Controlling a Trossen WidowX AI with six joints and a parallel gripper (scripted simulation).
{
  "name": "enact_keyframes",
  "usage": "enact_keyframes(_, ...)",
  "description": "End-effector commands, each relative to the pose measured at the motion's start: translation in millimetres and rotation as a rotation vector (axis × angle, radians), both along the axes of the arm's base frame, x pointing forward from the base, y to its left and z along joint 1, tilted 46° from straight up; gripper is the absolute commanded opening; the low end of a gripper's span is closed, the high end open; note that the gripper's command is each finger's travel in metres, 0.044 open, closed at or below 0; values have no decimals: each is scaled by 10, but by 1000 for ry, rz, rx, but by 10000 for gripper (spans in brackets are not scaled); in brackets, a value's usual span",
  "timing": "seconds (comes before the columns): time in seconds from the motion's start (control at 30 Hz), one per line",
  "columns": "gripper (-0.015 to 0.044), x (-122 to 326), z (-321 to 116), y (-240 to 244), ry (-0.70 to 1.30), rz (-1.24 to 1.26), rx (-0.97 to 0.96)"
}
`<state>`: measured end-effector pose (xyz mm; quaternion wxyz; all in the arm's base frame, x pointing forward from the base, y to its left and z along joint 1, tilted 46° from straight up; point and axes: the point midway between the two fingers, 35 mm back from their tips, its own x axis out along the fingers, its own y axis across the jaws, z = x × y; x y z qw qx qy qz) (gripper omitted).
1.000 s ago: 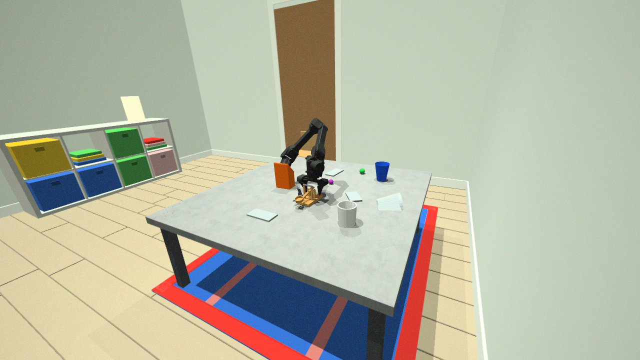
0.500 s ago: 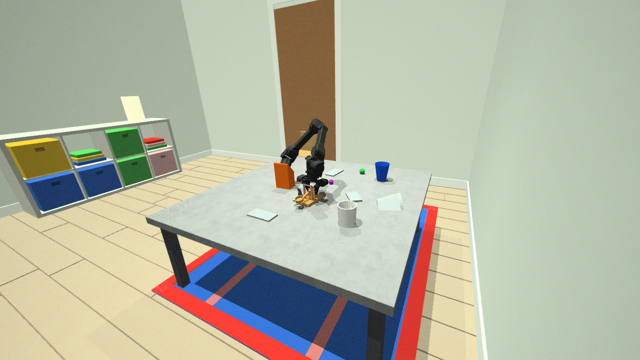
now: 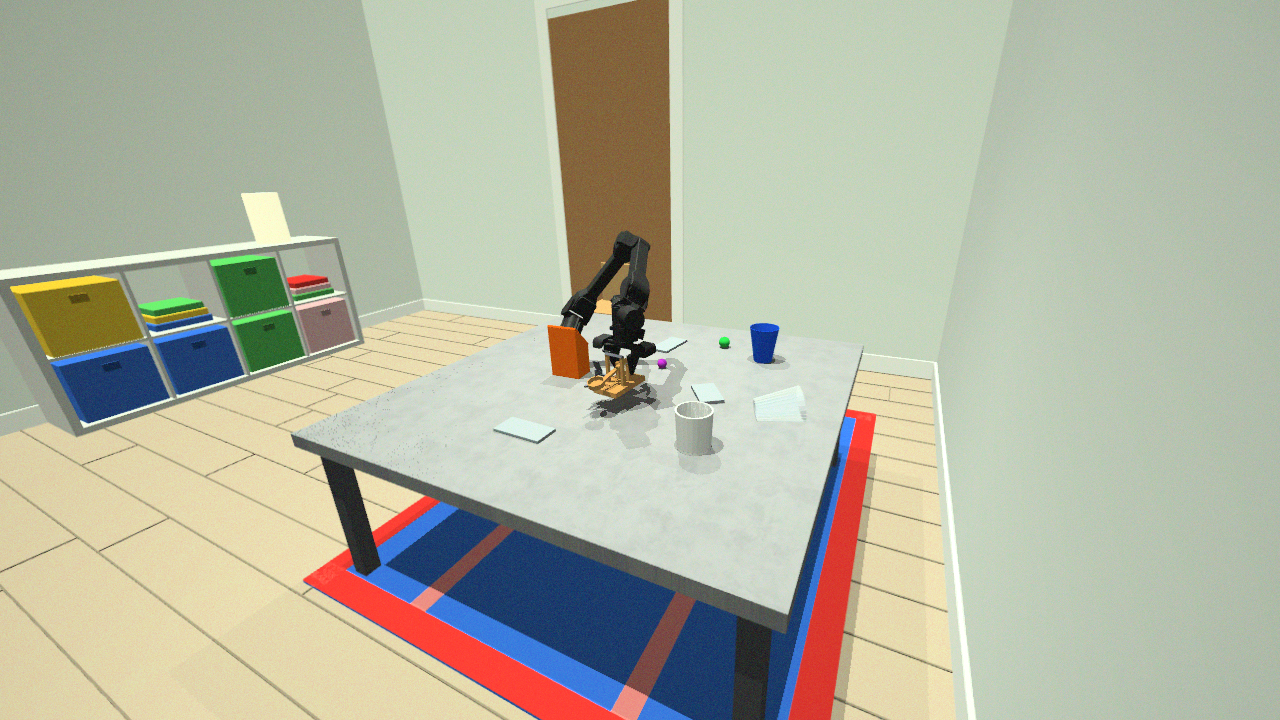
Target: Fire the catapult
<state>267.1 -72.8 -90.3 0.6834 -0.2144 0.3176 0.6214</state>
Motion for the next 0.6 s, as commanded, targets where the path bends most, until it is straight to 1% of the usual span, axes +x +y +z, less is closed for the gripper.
enact_keyframes(0.0, 0, -3, 25, -23, 62, -56, -6)
enact_keyframes(0.57, 0, 74, -8, -32, 479, -468, 13)
